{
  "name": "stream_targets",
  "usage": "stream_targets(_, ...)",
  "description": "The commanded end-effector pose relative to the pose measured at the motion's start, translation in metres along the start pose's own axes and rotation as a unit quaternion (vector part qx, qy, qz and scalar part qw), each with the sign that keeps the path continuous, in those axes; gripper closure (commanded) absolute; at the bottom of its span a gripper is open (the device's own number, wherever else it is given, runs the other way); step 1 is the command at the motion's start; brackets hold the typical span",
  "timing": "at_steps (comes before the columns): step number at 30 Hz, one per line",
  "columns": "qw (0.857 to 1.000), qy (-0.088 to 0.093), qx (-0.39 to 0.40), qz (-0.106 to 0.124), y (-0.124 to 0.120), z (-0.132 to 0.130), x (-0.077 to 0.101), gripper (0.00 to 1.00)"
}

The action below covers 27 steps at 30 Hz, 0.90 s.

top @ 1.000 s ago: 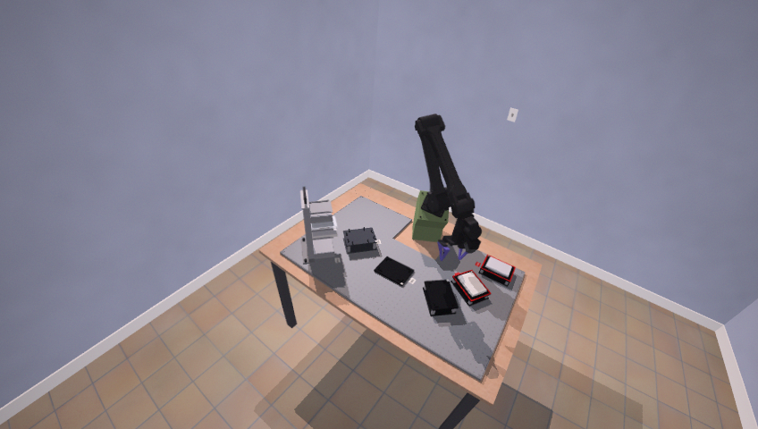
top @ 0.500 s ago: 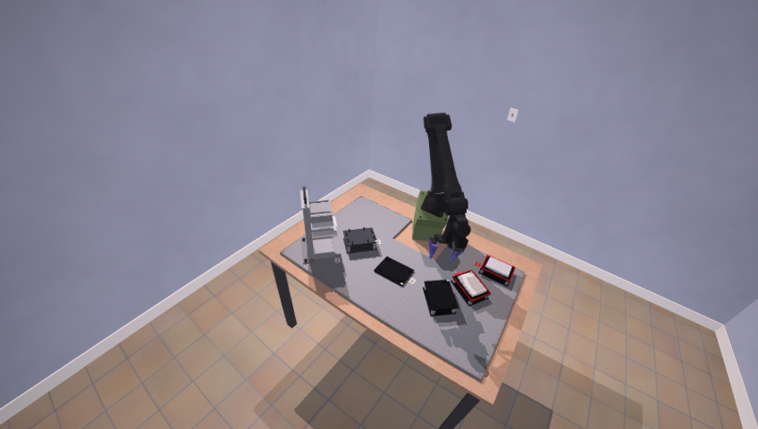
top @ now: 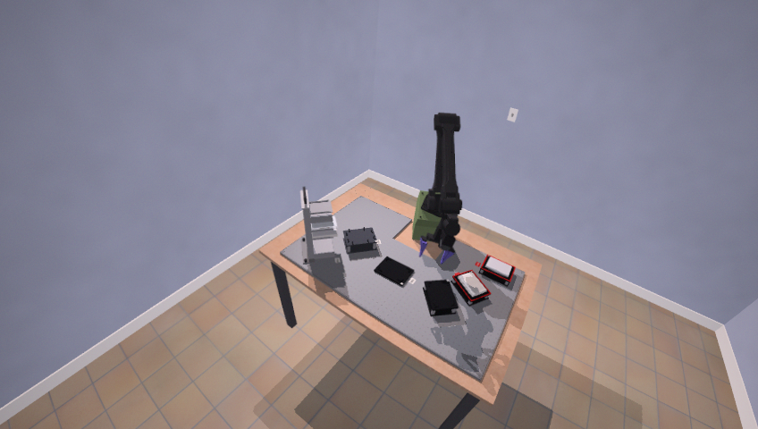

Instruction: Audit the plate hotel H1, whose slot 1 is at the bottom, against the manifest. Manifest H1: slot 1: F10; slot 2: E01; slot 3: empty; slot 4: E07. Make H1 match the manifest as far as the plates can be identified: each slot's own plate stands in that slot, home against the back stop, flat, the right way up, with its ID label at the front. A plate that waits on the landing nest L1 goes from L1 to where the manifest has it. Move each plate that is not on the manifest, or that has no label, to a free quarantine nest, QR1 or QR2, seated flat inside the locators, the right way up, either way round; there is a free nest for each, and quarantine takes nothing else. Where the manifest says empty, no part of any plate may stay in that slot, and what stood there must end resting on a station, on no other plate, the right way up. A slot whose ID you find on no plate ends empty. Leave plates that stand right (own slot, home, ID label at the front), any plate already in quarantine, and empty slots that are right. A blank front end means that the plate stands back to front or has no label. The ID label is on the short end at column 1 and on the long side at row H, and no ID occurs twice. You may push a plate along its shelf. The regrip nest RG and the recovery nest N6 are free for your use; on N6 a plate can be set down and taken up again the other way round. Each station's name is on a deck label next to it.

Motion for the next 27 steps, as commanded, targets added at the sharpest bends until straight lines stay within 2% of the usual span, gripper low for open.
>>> stream_targets(1,0.999,-0.020,-0.043,-0.025,0.009,-0.016,0.005,0.00)
stream_targets(4,0.997,-0.033,-0.064,-0.023,0.005,-0.021,0.001,0.00)
stream_targets(5,0.997,-0.027,-0.066,-0.027,0.007,-0.015,0.002,0.00)
stream_targets(9,0.996,-0.033,-0.081,-0.027,0.007,-0.014,0.001,0.00)
stream_targets(10,0.995,-0.037,-0.091,-0.034,0.015,-0.016,0.004,0.00)
stream_targets(15,0.991,-0.051,-0.124,-0.022,0.005,-0.010,-0.004,0.00)
stream_targets(24,0.977,-0.080,-0.194,-0.032,0.009,-0.008,-0.002,0.00)
stream_targets(27,0.976,-0.083,-0.199,-0.029,0.007,-0.007,-0.003,0.00)
Point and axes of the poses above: the point where the finger pads meet when closed, its own x axis back along the fingers, its own z axis across the jaws, y = z × x, the point moved 5 cm from there along x, back along the fingers, and after that the axes turned 12 degrees about x, right-handed, at the moved point
